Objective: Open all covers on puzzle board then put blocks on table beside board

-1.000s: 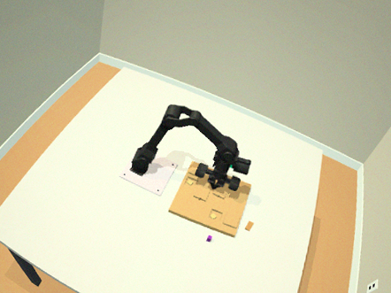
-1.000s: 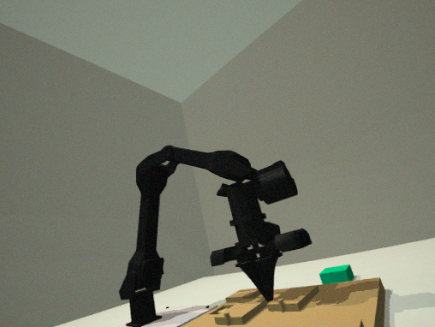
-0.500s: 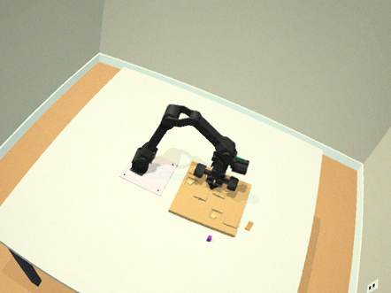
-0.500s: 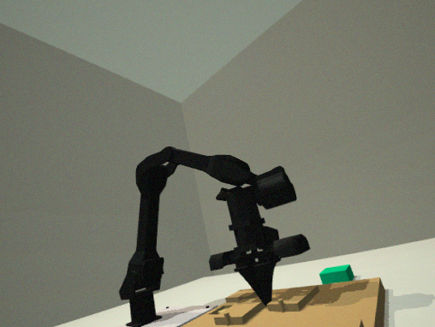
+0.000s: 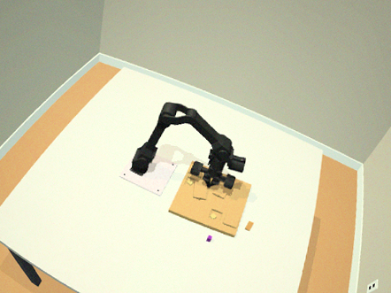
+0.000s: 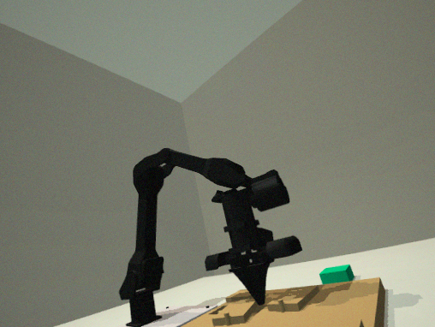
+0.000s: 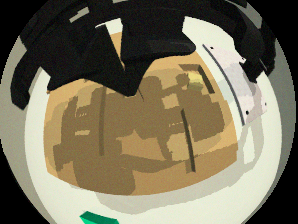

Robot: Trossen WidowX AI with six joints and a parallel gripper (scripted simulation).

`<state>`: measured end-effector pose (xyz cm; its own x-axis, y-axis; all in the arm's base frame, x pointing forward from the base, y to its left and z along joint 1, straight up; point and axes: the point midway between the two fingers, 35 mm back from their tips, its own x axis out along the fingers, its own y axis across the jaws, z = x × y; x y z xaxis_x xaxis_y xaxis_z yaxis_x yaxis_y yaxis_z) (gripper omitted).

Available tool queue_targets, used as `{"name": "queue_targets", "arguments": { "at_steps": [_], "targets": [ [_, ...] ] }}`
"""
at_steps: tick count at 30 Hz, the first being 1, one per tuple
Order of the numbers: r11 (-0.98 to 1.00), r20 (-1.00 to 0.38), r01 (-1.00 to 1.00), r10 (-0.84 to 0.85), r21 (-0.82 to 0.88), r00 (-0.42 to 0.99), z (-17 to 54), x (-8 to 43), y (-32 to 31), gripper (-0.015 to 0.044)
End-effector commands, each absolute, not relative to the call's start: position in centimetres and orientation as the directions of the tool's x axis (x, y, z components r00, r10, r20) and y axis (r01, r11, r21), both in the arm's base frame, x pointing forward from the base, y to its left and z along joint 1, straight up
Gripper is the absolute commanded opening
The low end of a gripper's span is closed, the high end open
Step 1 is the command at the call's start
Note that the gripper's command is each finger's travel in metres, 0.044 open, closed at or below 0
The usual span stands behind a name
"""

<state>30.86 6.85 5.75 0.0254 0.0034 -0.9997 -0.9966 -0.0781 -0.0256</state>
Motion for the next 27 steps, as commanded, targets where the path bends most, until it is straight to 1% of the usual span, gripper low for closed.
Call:
{"name": "queue_targets", "arguments": {
  "at_steps": [1, 27],
  "targets": [
    [-0.074, -1.000, -0.997, 0.008, -0.023, 0.022, 5.7, 30.2, 6.9, 0.0000],
    [-0.074, -1.000, -0.997, 0.007, -0.021, 0.021, 5.6, 27.3, 6.5, 0.0000]
  ]
}}
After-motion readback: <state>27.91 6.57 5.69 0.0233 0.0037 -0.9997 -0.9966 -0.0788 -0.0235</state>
